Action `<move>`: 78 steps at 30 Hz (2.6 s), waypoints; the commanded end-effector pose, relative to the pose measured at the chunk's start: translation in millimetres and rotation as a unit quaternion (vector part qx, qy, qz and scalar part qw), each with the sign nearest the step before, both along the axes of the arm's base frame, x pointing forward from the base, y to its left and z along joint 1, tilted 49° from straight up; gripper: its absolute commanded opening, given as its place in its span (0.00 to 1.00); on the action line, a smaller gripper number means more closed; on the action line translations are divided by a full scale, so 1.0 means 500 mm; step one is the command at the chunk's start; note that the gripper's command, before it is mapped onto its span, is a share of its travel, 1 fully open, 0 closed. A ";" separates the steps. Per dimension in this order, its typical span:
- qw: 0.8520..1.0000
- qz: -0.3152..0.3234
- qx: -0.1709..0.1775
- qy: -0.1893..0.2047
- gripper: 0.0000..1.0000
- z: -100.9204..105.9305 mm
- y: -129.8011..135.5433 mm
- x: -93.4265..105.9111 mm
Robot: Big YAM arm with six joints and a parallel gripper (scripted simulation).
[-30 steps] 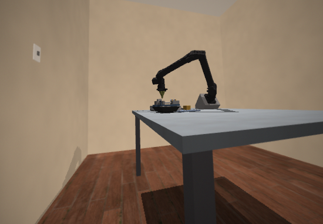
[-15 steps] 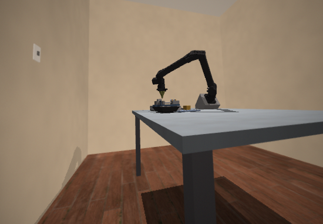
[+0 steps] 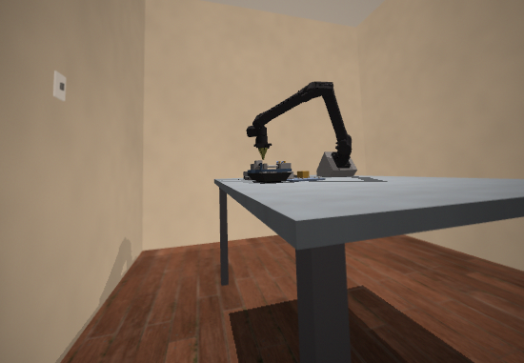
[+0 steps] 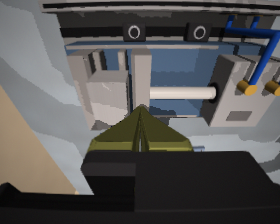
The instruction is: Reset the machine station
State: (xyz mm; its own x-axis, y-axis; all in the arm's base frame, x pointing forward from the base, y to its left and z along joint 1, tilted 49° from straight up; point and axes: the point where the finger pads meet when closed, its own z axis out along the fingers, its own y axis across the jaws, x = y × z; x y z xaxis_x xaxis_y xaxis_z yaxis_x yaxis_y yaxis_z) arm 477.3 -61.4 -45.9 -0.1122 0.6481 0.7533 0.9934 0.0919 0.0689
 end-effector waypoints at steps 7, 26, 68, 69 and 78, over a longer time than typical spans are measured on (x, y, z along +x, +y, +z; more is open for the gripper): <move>1.000 0.010 0.002 0.003 0.00 -0.011 0.024 0.007; 1.000 0.010 0.002 0.003 0.00 -0.011 0.023 0.008; 1.000 0.010 0.000 -0.003 0.00 -0.004 0.020 0.021; 1.000 0.010 0.000 -0.003 0.00 -0.004 0.020 0.021; 1.000 0.010 0.000 -0.003 0.00 -0.004 0.020 0.021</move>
